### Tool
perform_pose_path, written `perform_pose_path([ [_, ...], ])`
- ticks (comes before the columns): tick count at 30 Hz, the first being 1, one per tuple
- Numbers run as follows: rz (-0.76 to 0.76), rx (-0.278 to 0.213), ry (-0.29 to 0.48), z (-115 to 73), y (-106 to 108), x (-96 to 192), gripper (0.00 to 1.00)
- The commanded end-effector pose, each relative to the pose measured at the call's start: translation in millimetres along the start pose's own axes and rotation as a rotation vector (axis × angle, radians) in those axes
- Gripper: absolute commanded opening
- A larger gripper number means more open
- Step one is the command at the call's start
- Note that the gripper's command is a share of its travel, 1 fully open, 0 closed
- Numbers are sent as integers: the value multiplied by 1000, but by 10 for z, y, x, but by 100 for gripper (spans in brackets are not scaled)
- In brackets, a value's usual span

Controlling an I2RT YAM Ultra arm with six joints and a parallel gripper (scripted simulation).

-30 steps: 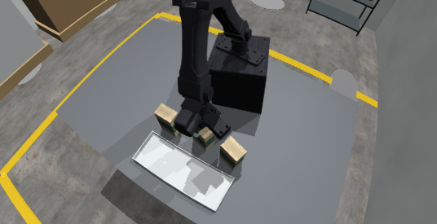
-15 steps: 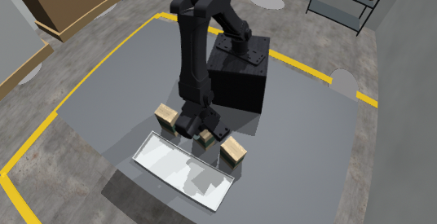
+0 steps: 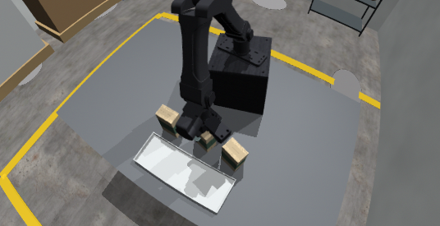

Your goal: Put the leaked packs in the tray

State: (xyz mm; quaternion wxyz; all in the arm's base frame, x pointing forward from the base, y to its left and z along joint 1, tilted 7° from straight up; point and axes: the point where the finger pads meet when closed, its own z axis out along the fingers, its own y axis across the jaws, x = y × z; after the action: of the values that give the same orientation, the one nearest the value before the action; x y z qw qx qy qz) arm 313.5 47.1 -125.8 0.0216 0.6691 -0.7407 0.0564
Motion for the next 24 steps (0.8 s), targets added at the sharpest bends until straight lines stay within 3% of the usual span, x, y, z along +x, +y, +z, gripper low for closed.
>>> perform_pose_path([
  [1,4,45,-18,-45,-173,-45,79],
  [23,4,45,-18,-45,-173,-45,79],
  [24,4,45,-18,-45,-173,-45,26],
])
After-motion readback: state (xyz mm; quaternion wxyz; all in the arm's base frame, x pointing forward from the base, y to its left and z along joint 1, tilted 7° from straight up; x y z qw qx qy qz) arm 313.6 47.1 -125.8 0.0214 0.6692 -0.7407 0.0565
